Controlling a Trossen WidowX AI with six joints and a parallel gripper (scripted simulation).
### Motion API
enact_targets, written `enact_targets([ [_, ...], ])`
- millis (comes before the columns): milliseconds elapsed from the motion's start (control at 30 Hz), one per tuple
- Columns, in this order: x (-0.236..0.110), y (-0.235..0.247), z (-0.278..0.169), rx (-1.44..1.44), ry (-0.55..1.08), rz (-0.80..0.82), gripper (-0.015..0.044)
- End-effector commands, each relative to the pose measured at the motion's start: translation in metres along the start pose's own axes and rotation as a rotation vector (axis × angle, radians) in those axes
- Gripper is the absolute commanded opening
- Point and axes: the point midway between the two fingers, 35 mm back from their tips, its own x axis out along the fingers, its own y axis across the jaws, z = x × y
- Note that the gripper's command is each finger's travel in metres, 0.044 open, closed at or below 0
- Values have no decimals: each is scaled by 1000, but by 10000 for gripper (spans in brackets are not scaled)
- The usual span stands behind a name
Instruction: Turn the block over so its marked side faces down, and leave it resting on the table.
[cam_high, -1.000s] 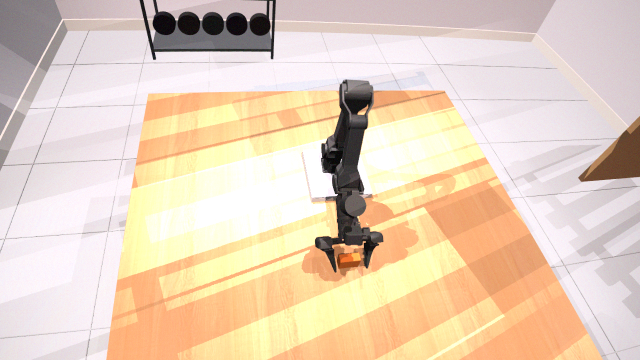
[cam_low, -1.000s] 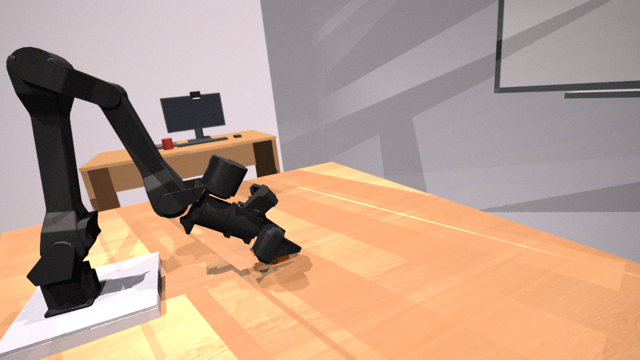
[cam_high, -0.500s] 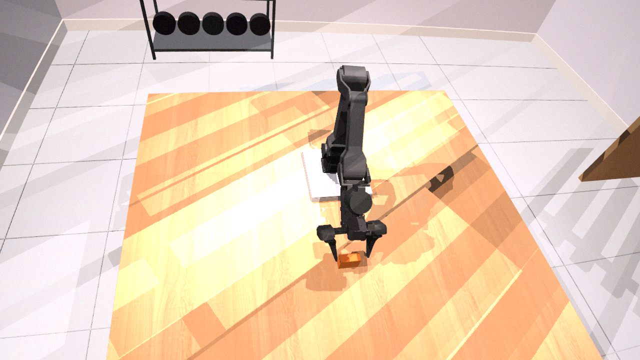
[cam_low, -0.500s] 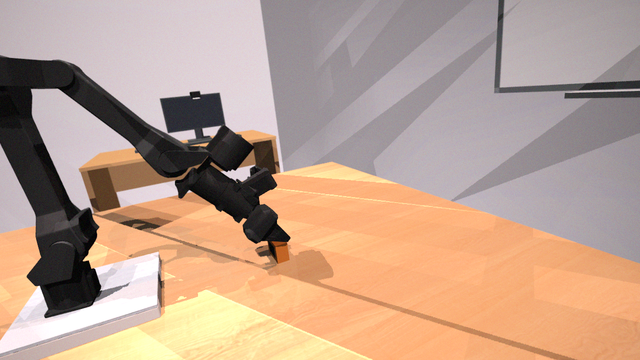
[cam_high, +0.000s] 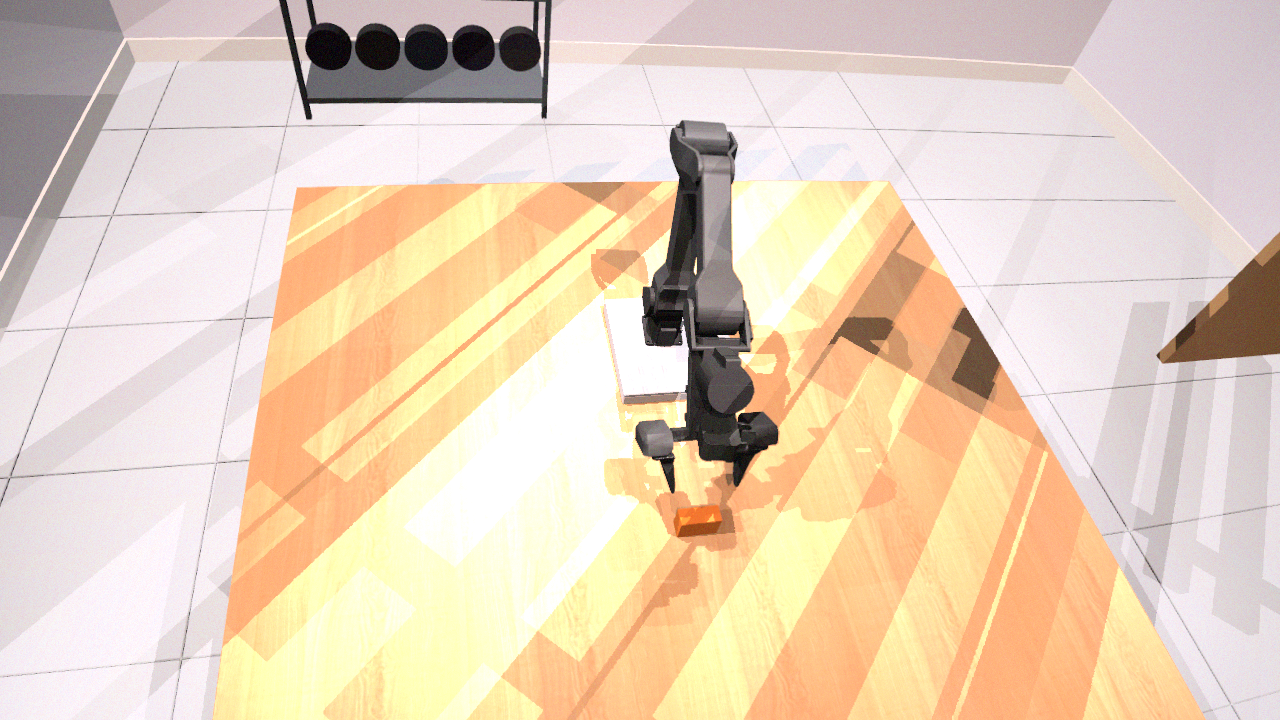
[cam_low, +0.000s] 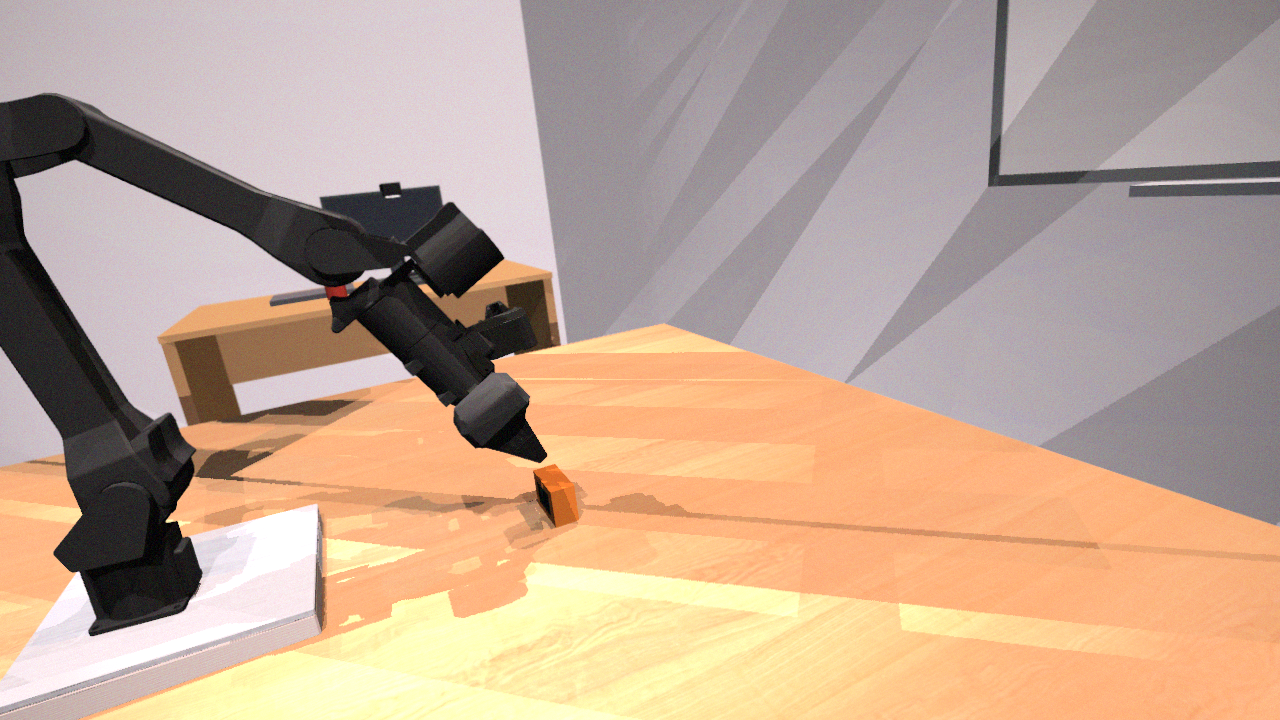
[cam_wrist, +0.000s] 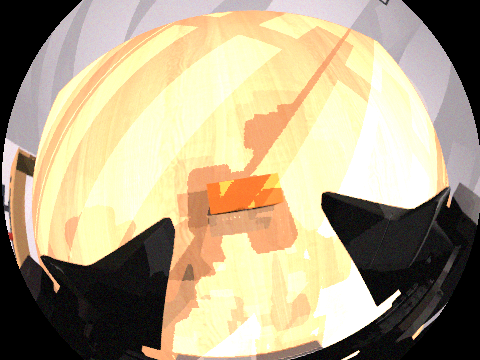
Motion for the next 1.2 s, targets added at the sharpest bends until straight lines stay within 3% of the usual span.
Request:
enact_targets([
  [0, 0, -1, 13, -5, 108, -4, 440],
  [467, -6, -2, 44, -7, 551, -7, 440],
  [767, -6, -2, 44, -7, 556, -7, 440],
  [900, 23, -2, 29, -6, 556, -7, 440],
  [1167, 29, -2, 25, -7, 556, -7, 440],
])
